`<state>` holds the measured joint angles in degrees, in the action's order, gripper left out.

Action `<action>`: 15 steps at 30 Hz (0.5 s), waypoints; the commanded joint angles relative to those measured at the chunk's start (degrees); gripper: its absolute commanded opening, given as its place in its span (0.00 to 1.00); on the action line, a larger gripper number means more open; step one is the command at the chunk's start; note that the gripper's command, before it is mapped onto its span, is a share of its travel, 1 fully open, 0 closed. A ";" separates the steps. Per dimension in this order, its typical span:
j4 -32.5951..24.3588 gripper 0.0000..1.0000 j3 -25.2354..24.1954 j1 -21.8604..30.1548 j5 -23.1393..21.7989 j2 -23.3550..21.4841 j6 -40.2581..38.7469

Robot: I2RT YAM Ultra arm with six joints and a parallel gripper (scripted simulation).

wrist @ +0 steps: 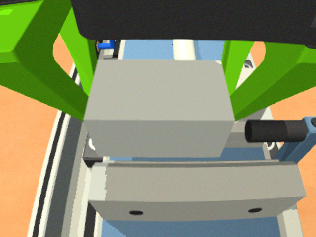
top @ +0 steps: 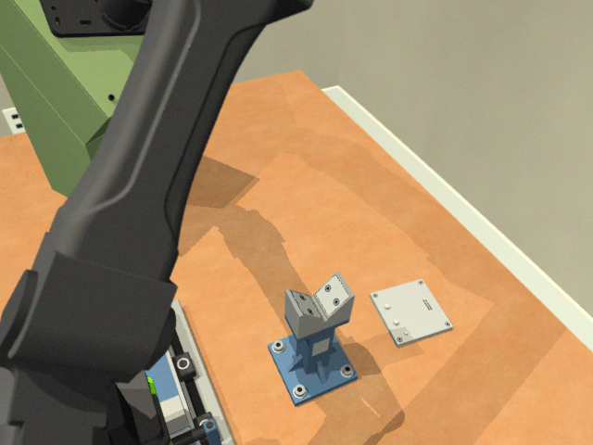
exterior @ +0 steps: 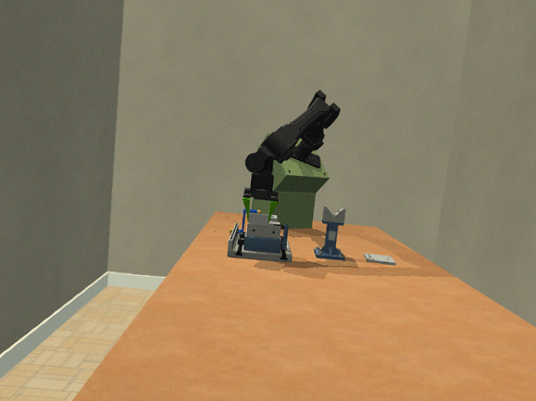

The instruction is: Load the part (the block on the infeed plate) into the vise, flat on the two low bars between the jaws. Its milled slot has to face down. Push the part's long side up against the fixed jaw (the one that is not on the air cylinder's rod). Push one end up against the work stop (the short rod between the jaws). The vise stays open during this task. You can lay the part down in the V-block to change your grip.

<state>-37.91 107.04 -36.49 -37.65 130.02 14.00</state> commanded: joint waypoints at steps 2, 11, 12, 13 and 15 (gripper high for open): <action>0.83 0.00 1.47 -0.82 0.40 0.19 -0.60; 1.40 0.00 1.53 -0.70 0.48 0.65 -0.80; 0.64 0.00 1.54 -0.73 0.53 -0.36 -0.85; 0.85 0.00 1.56 -0.65 0.49 -0.21 -0.87; 1.55 0.00 1.58 -0.51 0.40 0.28 -0.91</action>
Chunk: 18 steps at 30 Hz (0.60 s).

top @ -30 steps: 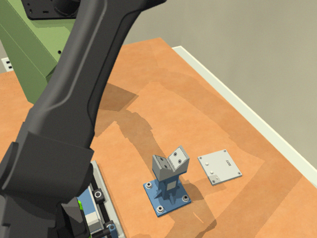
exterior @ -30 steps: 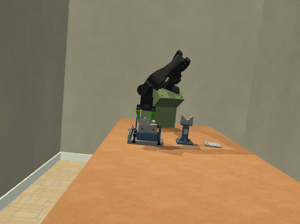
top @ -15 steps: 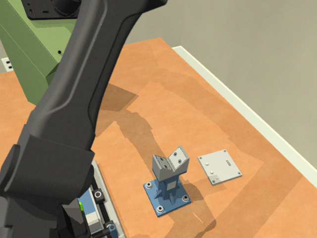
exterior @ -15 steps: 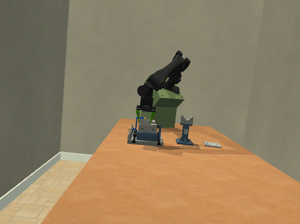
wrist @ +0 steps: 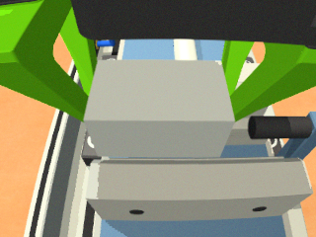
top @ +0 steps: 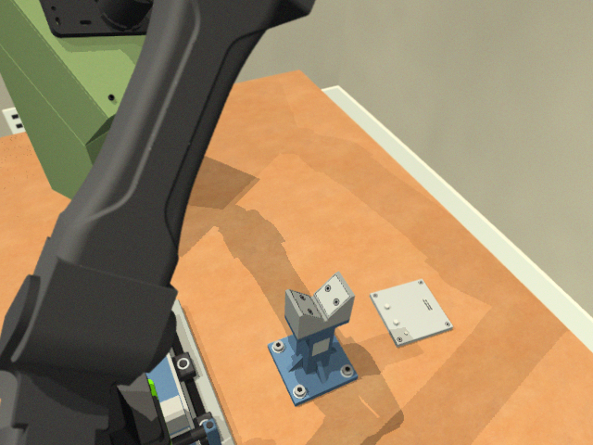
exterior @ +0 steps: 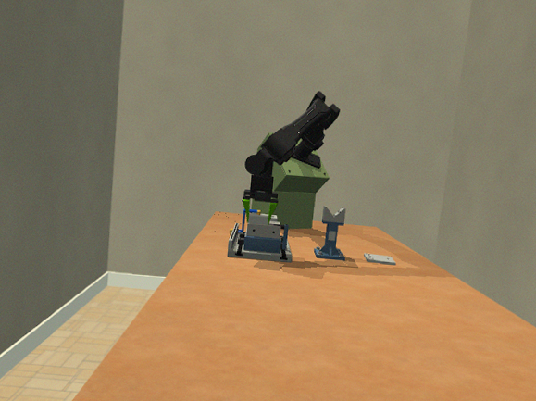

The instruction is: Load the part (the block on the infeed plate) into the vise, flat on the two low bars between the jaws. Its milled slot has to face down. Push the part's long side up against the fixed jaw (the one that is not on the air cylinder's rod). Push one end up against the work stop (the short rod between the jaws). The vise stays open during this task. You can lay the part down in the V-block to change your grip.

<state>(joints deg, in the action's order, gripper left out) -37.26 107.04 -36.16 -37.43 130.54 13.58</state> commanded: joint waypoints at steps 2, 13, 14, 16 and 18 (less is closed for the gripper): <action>0.41 0.00 1.63 -0.79 0.25 0.28 -0.56; 0.93 0.00 1.69 -0.62 0.40 0.50 -0.71; 0.77 0.00 1.67 -0.56 0.41 -0.52 -0.68; 1.05 0.00 1.67 -0.55 0.26 -0.37 -0.70; 0.90 0.00 1.70 -0.69 0.26 -0.14 -0.75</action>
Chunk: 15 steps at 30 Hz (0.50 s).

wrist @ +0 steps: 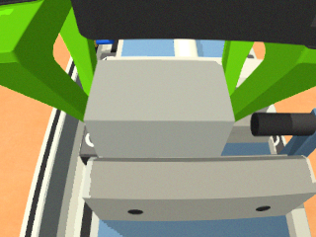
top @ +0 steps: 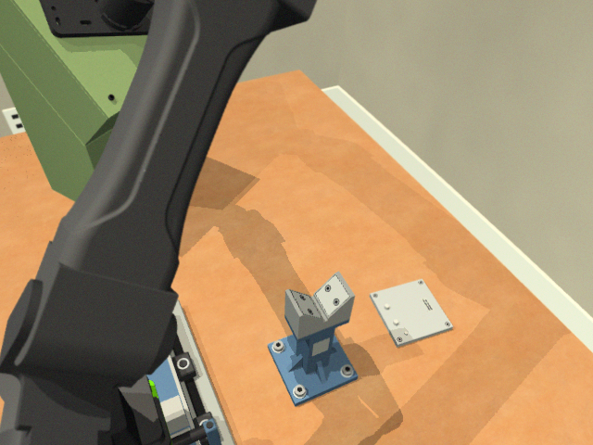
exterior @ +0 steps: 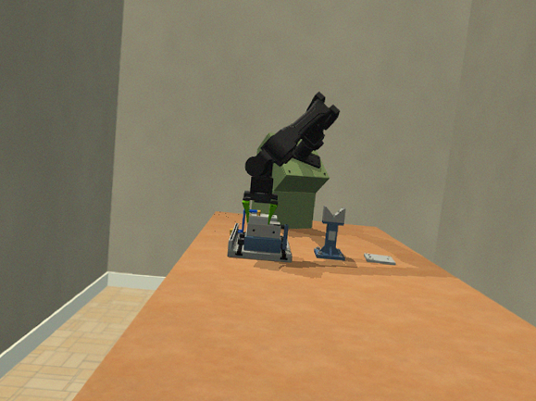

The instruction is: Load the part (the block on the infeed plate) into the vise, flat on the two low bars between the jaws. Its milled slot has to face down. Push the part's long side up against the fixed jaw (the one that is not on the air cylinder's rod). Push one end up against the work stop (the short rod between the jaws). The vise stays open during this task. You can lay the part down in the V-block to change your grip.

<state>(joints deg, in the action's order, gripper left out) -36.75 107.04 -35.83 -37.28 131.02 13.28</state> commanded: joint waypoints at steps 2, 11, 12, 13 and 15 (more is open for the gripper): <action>0.28 0.00 1.71 -1.12 0.14 -0.45 -0.46; 0.52 0.00 1.72 -1.06 0.18 -0.12 -0.46; 0.52 0.00 1.72 -1.06 0.18 -0.12 -0.46; 0.53 0.00 1.73 -1.05 0.18 -0.11 -0.45; 0.54 0.00 1.73 -1.05 0.18 -0.10 -0.45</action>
